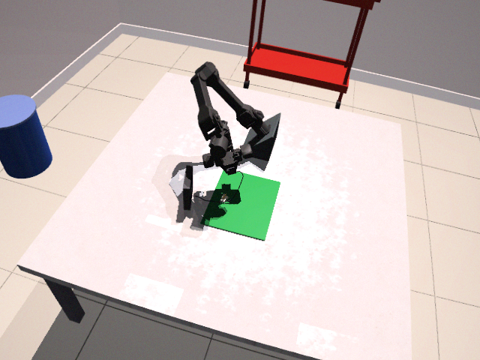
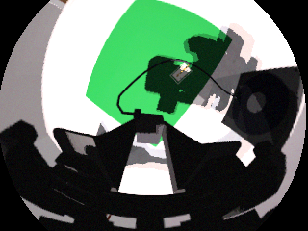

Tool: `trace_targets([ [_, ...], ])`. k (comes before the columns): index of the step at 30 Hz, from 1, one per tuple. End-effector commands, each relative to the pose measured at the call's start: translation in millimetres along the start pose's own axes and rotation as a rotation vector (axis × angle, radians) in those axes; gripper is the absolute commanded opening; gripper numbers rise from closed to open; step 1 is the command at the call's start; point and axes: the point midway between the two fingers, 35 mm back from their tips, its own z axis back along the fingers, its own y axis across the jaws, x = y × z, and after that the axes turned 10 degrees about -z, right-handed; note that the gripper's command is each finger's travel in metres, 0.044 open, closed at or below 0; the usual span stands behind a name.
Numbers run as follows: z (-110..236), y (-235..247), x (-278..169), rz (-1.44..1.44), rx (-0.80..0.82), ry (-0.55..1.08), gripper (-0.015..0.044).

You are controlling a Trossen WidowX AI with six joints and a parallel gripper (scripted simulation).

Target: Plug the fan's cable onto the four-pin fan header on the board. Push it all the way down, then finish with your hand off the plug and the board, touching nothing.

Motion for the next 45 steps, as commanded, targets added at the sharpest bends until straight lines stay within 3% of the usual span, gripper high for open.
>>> trace_targets([
  [1, -6.1, 2.4, -3.6, -0.001, 0.048, -0.015, 0.0000],
  [24, -27.2, 9.4, -6.1, -0.024, 0.297, -0.236, 0.0000],
  [45, -31.1, 5.7, -3.8, -0.014, 0.400, -0.533, 0.0000],
])
